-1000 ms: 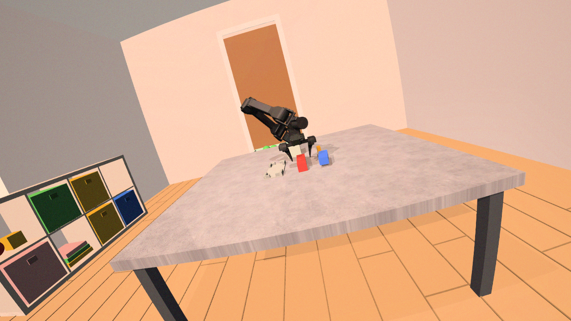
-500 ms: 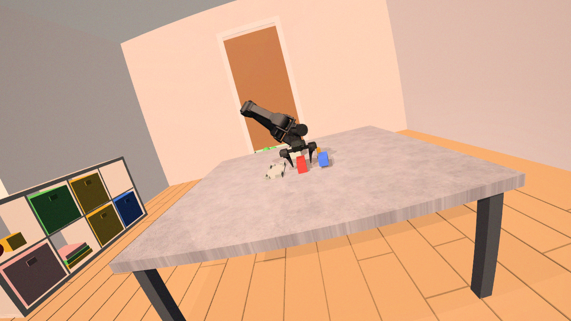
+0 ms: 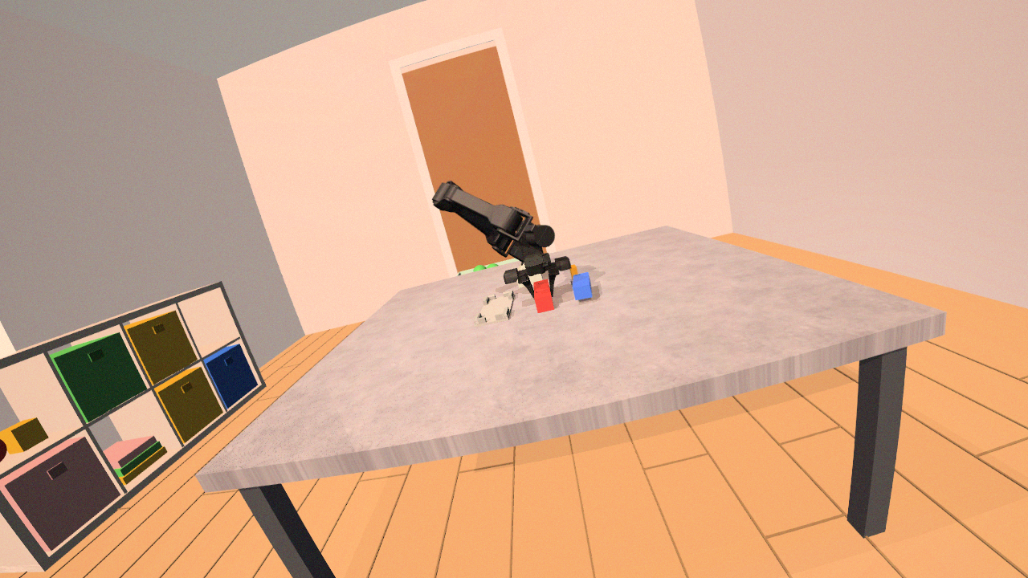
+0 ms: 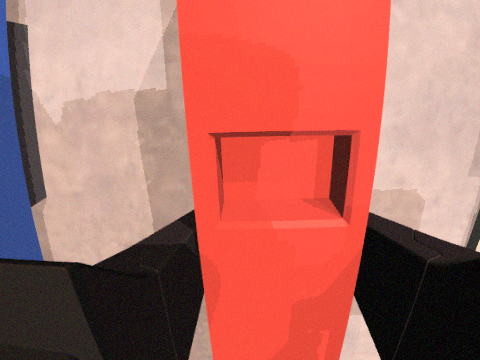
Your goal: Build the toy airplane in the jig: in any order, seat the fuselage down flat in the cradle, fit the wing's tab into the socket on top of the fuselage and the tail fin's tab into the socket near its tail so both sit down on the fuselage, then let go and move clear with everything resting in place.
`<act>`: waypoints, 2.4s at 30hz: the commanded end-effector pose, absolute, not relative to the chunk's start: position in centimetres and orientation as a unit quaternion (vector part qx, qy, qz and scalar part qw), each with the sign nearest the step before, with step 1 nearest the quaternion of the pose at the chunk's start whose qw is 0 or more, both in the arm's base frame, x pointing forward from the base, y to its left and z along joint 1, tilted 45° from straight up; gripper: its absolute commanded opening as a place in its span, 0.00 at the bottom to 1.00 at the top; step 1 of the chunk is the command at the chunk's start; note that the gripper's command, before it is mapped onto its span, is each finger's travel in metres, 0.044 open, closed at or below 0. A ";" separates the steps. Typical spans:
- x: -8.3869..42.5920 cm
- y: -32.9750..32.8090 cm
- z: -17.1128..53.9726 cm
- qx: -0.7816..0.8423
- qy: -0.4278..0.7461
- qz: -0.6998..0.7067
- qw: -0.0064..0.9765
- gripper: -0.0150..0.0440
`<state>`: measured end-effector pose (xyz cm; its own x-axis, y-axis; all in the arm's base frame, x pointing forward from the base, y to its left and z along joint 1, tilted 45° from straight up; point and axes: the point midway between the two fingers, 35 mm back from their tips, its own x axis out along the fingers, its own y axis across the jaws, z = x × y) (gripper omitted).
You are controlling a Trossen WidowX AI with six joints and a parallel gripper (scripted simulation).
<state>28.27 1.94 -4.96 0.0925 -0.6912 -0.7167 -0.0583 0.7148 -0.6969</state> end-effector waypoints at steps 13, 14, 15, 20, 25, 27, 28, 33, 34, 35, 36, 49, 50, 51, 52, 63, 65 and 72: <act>28.4 3.9 -3.5 -0.308 0.627 -0.210 0.684 0.25; 28.4 4.1 -3.3 -0.308 0.627 -0.210 0.684 0.25; 28.5 4.3 -3.1 -0.307 0.627 -0.211 0.684 0.25; 28.5 5.4 -2.2 -0.305 0.629 -0.212 0.683 0.25; 28.4 6.5 -1.1 -0.303 0.630 -0.215 0.682 0.25; 28.3 6.9 -0.7 -0.302 0.630 -0.216 0.682 0.25; 28.3 7.1 -0.5 -0.302 0.631 -0.216 0.681 0.25; 28.1 8.2 0.7 -0.301 0.632 -0.220 0.680 0.25; 28.0 8.4 0.9 -0.300 0.632 -0.220 0.680 0.25; 28.0 8.6 1.1 -0.300 0.632 -0.221 0.679 0.25; 27.9 8.8 1.4 -0.300 0.632 -0.222 0.679 0.25; 27.1 10.9 4.2 -0.298 0.633 -0.232 0.676 0.25; 27.0 11.0 4.3 -0.298 0.633 -0.232 0.676 0.25; 27.1 10.9 4.3 -0.298 0.633 -0.232 0.676 0.25; 27.1 10.7 4.4 -0.298 0.633 -0.232 0.676 0.25; 27.8 7.4 5.7 -0.284 0.632 -0.235 0.682 0.25; 27.8 6.8 5.9 -0.282 0.631 -0.236 0.683 0.25; 27.9 4.6 6.7 -0.275 0.629 -0.241 0.686 0.25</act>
<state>27.98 5.37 6.45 0.0900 -0.6743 -0.7329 -0.0176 0.7347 -0.6781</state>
